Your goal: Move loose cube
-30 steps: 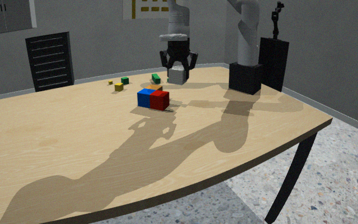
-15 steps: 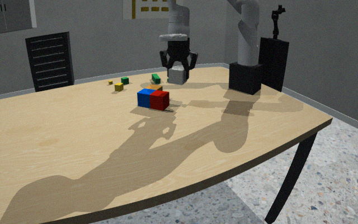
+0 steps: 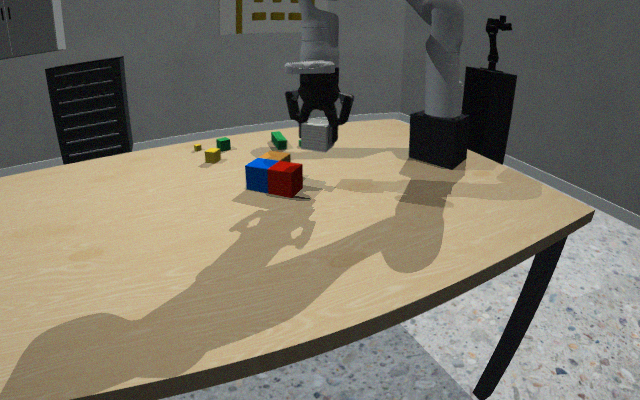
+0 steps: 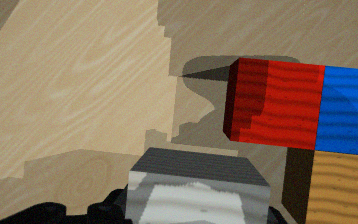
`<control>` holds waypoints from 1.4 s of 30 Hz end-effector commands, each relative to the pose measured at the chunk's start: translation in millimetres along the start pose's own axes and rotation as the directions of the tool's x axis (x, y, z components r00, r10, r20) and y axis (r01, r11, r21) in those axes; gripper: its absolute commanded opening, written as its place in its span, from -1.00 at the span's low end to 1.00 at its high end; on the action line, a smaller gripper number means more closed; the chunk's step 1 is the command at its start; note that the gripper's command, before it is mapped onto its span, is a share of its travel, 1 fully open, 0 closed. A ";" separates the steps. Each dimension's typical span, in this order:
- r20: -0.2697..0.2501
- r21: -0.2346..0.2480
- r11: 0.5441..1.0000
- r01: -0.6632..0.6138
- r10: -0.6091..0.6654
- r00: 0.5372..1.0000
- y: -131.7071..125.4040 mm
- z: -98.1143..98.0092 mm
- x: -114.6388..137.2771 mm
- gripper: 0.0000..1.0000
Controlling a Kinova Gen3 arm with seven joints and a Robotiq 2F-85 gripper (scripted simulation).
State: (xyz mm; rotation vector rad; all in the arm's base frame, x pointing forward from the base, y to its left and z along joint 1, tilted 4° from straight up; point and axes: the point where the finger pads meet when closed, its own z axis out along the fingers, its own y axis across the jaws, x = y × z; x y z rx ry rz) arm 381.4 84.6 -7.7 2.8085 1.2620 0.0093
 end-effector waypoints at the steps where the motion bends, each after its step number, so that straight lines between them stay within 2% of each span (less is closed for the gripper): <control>1: -0.001 -0.001 1.000 0.000 0.000 1.000 0.0 0.0 0.4 -0.80; 17: -0.001 -0.001 1.000 0.000 0.000 1.000 0.0 10.0 0.4 -0.80; 42: -0.001 -0.001 1.000 0.000 0.000 1.000 0.0 45.1 0.4 -0.80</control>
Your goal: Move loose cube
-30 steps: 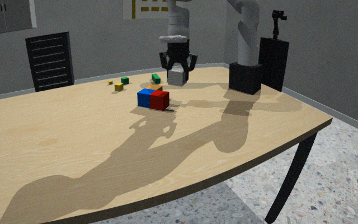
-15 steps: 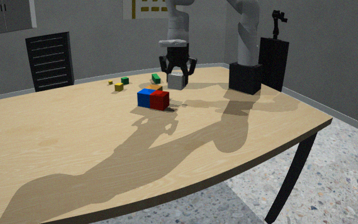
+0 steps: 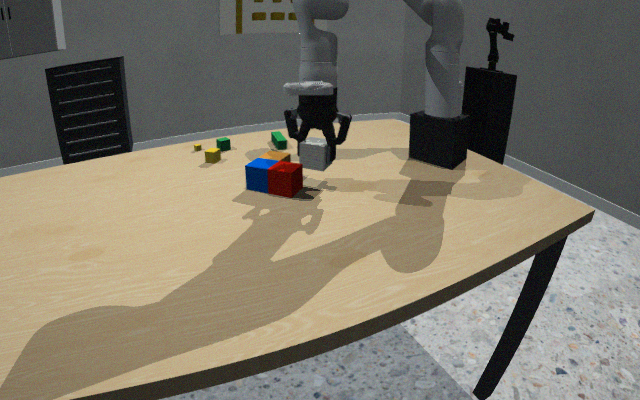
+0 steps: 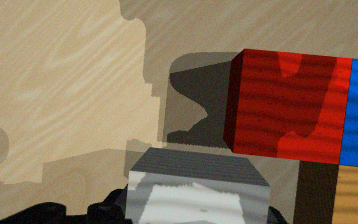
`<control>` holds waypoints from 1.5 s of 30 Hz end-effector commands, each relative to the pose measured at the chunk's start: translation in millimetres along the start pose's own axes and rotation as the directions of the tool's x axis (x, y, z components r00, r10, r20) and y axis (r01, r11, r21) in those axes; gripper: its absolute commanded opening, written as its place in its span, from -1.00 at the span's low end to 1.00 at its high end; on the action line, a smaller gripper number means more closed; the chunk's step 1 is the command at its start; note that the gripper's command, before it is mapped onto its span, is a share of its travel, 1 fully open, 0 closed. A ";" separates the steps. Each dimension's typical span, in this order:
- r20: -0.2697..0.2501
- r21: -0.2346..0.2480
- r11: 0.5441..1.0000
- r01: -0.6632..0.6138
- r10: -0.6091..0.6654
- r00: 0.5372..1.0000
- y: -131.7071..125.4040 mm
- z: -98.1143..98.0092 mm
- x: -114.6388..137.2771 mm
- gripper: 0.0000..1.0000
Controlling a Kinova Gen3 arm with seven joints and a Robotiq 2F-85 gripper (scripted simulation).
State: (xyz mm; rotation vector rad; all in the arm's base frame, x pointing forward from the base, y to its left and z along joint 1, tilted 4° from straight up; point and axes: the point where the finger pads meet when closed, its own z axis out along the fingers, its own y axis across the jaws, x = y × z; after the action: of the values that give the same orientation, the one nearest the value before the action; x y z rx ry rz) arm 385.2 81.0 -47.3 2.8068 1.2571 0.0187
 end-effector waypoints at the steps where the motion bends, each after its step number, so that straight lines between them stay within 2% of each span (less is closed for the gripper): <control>1: 0.003 0.005 1.000 0.003 -0.003 1.000 -2.9 7.0 -0.3 -0.80; 24: 0.003 0.005 1.000 0.003 -0.003 1.000 -3.0 34.6 -0.4 -0.80; 45: 0.003 0.005 1.000 0.003 -0.003 1.000 -3.0 40.8 -0.4 -0.80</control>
State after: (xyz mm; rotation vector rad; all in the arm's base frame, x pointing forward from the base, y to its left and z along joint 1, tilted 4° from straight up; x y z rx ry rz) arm 383.9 80.2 -88.5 2.8085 1.2621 0.0093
